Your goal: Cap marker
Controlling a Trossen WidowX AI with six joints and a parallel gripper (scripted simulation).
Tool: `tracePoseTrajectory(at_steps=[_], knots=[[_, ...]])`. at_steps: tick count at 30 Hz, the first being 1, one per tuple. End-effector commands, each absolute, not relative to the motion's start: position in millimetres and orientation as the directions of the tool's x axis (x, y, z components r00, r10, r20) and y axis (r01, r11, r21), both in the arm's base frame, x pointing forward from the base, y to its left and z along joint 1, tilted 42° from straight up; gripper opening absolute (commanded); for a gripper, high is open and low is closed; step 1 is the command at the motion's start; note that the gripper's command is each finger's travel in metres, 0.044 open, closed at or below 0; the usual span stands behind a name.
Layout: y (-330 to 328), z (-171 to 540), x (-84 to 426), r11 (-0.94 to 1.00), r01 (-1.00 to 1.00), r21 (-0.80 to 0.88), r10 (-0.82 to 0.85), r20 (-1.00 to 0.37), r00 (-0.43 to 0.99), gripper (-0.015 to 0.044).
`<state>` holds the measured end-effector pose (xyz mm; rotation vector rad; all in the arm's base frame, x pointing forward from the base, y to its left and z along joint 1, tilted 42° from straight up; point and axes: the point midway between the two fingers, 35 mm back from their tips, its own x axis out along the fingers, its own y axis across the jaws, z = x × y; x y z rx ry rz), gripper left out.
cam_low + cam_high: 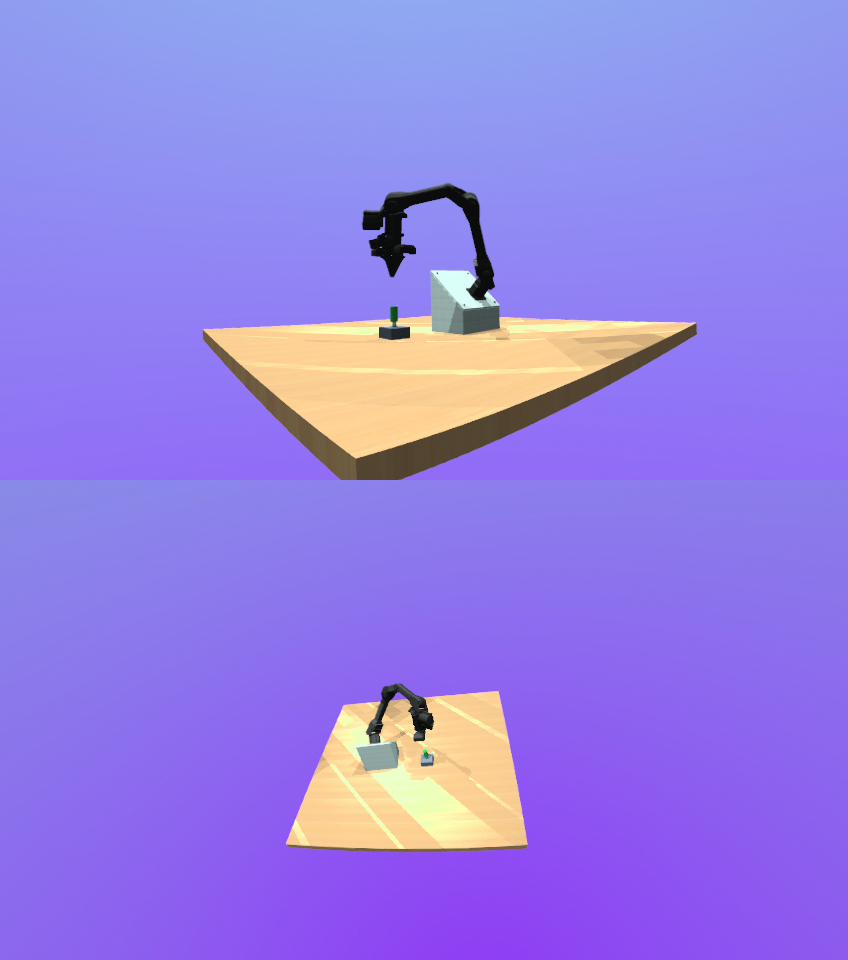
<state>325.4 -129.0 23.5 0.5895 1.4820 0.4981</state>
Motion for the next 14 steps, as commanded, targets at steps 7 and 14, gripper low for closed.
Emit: tracePoseTrajectory(at_steps=[7,14], knots=[[-125.9,21.7,323.2,0.762,0.044,0.646,0.646,-0.763,0.012,0.0184],[-125.9,21.7,323.2,0.762,0.044,0.646,0.646,-0.763,0.012,0.0368]])
